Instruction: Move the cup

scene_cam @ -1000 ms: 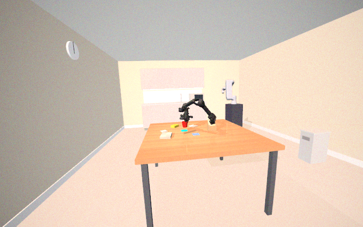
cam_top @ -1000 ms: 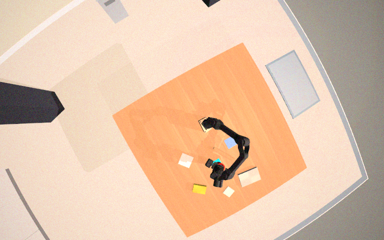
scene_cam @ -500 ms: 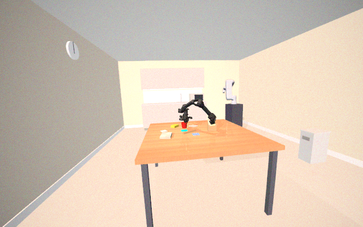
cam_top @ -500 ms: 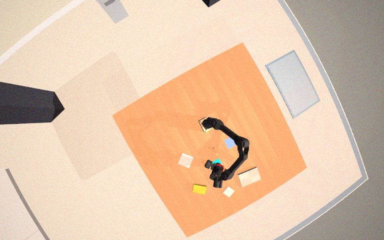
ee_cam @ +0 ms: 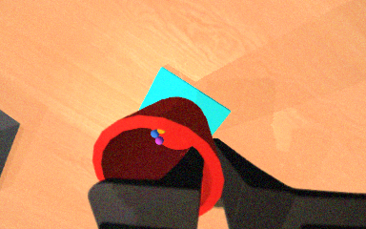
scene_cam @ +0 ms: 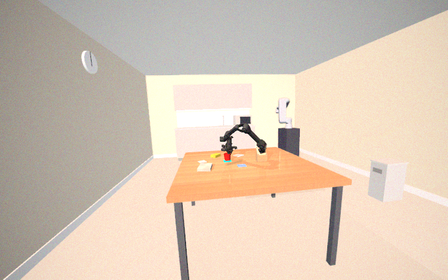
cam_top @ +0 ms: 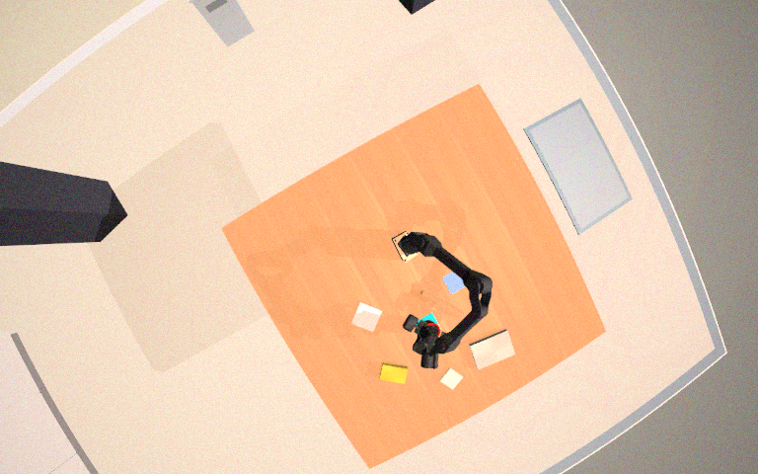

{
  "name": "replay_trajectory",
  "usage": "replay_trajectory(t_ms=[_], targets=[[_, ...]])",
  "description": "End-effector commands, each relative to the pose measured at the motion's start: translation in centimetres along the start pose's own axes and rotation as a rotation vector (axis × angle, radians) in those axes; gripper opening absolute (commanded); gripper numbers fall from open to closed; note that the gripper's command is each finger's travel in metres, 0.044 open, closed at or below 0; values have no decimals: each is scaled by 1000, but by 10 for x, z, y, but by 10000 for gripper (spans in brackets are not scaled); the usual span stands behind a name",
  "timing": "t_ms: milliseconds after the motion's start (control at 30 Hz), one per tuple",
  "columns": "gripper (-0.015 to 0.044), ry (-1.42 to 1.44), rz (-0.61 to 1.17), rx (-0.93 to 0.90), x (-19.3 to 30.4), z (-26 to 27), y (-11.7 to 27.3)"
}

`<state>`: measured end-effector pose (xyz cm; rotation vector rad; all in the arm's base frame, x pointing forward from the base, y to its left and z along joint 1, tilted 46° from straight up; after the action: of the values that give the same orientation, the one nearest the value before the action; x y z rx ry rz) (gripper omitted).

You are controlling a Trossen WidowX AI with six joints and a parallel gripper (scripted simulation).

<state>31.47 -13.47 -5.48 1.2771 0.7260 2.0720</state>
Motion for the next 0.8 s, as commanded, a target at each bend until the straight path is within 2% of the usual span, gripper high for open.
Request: replay_trajectory(t_ms=[0,467,633,767], targets=[[0,-13,12,2,2,-2,-6],[0,-1,3,2,0,-1,-3],[128,-1,3,2,0,-1,-3],[128,-1,3,2,0,-1,-3]])
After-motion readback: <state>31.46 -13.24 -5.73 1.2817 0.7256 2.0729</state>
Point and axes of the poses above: the point midway between the two fingers, 35 mm back from their tips, its own y axis back along the fingers, its own z axis across the jaws, x = y × z, the point moved 2 cm from there along y, back along the fingers, and after that the axes turned 2 degrees about -y, right-handed, at the moved point
